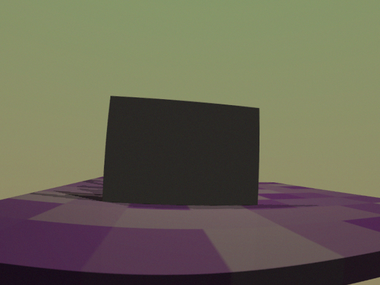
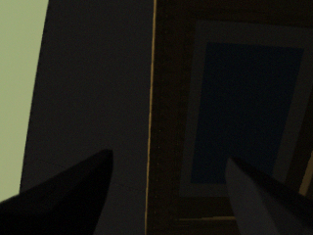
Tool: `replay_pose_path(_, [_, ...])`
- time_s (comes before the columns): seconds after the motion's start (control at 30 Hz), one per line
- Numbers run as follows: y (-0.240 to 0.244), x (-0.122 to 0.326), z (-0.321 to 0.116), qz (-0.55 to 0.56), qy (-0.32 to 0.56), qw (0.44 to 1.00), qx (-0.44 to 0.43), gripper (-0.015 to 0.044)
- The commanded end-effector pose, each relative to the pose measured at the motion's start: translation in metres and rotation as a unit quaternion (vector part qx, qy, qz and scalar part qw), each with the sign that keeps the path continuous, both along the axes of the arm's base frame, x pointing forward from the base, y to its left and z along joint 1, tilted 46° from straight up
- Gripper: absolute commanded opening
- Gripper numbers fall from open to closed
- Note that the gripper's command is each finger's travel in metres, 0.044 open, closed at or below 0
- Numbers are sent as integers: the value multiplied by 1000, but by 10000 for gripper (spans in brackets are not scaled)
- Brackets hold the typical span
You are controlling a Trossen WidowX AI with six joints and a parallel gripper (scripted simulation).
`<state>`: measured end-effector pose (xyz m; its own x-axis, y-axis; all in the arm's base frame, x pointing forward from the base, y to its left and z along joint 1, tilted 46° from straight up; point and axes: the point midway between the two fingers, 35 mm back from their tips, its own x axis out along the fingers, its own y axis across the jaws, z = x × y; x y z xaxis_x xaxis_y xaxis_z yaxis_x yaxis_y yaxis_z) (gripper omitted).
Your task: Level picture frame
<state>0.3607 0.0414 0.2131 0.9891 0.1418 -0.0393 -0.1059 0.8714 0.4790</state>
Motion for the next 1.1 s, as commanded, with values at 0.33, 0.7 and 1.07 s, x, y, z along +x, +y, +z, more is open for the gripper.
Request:
replay_pose_path(0.33, [3,20,3,-1,-5,1000,-2,260])
replay_pose_path(0.7, [5,38,2,-1,-5,1000,-2,260])
replay_pose_path(1.07, [5,39,2,-1,-5,1000,-2,260])
